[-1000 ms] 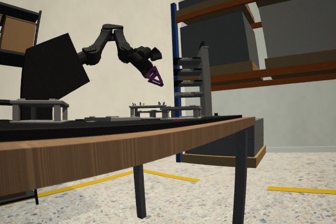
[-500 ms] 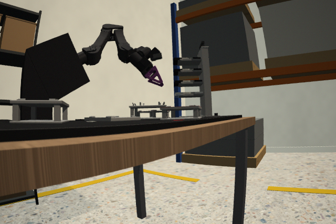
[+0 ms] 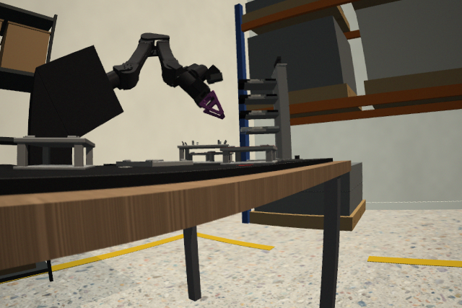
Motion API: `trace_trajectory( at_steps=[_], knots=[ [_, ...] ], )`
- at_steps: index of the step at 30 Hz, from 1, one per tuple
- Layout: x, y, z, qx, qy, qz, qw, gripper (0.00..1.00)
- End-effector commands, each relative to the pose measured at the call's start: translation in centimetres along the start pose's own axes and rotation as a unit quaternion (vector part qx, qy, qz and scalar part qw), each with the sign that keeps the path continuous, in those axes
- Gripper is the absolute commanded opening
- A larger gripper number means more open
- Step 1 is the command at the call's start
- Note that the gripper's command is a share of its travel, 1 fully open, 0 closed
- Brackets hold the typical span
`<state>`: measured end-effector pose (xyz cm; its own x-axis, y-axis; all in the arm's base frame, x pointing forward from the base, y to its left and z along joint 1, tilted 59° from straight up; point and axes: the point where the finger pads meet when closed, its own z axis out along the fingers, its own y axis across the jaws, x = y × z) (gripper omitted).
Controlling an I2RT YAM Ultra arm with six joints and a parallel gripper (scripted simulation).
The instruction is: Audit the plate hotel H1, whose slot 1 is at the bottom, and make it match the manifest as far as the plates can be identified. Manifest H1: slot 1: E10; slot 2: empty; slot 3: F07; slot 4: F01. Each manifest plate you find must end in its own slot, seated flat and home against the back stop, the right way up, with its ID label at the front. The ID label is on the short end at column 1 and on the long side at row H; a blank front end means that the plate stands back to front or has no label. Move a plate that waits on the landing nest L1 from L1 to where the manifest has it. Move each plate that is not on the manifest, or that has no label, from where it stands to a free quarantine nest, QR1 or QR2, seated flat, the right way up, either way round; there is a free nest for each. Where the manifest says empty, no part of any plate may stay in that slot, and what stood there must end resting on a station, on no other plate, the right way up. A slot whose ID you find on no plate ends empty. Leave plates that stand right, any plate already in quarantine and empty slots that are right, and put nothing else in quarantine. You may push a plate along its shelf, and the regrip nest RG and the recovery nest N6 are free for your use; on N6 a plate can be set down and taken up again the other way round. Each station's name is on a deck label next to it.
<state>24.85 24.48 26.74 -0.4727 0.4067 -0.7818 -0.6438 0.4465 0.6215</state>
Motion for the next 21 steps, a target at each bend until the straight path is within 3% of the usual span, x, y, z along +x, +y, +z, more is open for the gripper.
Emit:
trace_trajectory(
  at_steps=[1, 9, 21],
  knots=[
    [-0.5, 0.0, 0.0, 0.0, -0.008, -0.002, 1.0, 1.0],
    [-0.5, 0.0, 0.0, 0.0, -0.008, -0.002, 1.0, 1.0],
    [0.7, 0.0, -1.2, 0.0, -0.008, -0.001, 1.0, 1.0]
  ],
)
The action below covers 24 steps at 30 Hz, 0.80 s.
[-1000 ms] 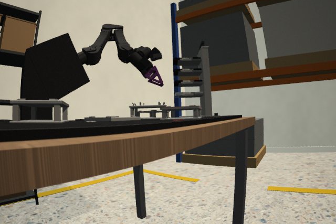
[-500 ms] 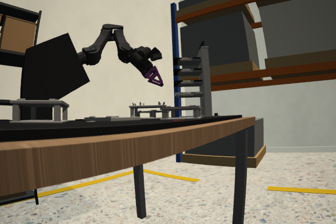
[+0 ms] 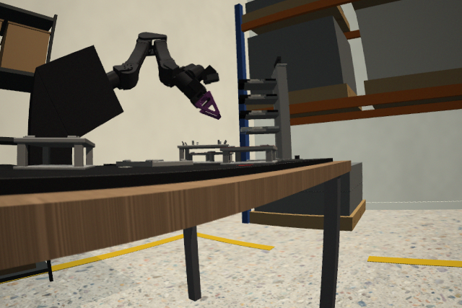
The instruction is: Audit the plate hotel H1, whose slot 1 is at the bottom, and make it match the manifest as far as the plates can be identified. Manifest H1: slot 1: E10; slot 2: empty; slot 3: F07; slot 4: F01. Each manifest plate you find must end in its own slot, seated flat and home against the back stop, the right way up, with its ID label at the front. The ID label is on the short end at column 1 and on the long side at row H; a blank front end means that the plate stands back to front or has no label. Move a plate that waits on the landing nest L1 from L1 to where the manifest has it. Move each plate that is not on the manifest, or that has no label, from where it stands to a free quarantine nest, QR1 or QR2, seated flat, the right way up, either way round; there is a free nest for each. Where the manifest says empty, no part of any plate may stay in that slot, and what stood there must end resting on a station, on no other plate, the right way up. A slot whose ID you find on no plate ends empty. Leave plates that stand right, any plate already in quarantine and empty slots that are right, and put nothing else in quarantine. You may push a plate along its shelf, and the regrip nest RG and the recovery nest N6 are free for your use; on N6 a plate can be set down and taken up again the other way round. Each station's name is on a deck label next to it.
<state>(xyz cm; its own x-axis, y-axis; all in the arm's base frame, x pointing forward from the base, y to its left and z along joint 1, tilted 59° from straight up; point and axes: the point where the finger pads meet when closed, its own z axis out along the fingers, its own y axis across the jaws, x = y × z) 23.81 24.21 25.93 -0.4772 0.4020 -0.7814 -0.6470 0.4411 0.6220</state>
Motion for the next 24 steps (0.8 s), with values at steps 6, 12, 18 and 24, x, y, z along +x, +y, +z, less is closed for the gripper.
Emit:
trace_trajectory(
  at_steps=[6, 12, 18, 24],
  knots=[
    [0.4, 0.0, -1.0, 0.003, -0.011, -0.002, 1.0, 1.0],
    [1.0, 0.0, -0.5, 0.003, -0.011, -0.002, 1.0, 1.0],
    [1.6, 0.0, 0.1, 0.003, -0.011, -0.002, 1.0, 1.0],
    [2.4, 0.0, 0.8, 0.003, -0.011, -0.002, 1.0, 1.0]
  ],
)
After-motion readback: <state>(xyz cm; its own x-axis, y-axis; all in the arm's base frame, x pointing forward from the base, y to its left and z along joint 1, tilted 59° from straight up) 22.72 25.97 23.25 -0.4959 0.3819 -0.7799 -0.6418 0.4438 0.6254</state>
